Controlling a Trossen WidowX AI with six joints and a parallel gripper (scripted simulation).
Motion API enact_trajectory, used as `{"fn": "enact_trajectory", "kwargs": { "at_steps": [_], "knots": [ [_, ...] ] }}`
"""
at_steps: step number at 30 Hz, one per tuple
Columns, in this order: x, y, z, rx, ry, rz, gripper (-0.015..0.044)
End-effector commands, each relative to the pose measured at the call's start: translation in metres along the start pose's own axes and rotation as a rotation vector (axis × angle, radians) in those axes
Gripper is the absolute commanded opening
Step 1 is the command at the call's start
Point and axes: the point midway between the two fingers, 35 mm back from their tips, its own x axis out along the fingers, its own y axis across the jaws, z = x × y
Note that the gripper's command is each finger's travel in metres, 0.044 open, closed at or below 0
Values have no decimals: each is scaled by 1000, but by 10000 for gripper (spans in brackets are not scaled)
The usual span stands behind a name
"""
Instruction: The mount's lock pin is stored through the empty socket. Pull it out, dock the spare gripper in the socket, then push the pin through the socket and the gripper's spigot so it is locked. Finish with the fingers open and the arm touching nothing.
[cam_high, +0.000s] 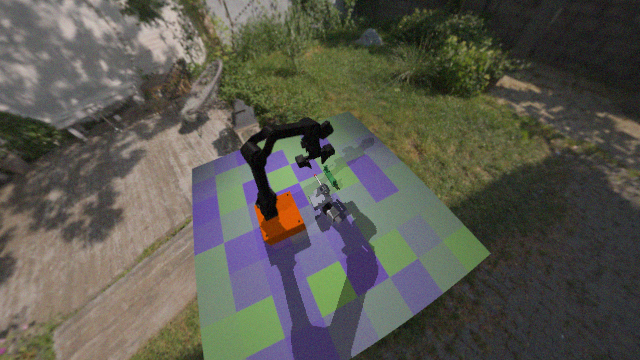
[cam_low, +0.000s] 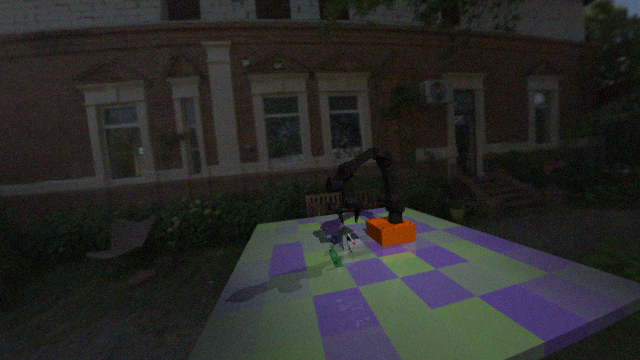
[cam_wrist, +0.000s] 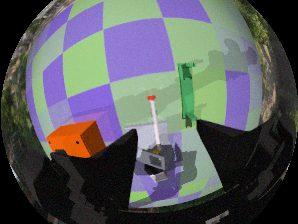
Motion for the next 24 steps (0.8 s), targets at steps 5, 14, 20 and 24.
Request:
{"fn": "enact_trajectory", "kwargs": {
  "at_steps": [5,14,20,24],
  "knots": [
    [54,9,-5,-4,14,22,300],
    [65,8,-5,-4,14,22,300],
    [75,8,-6,-4,14,22,300],
    [82,9,-6,-4,14,22,300]
  ]
}}
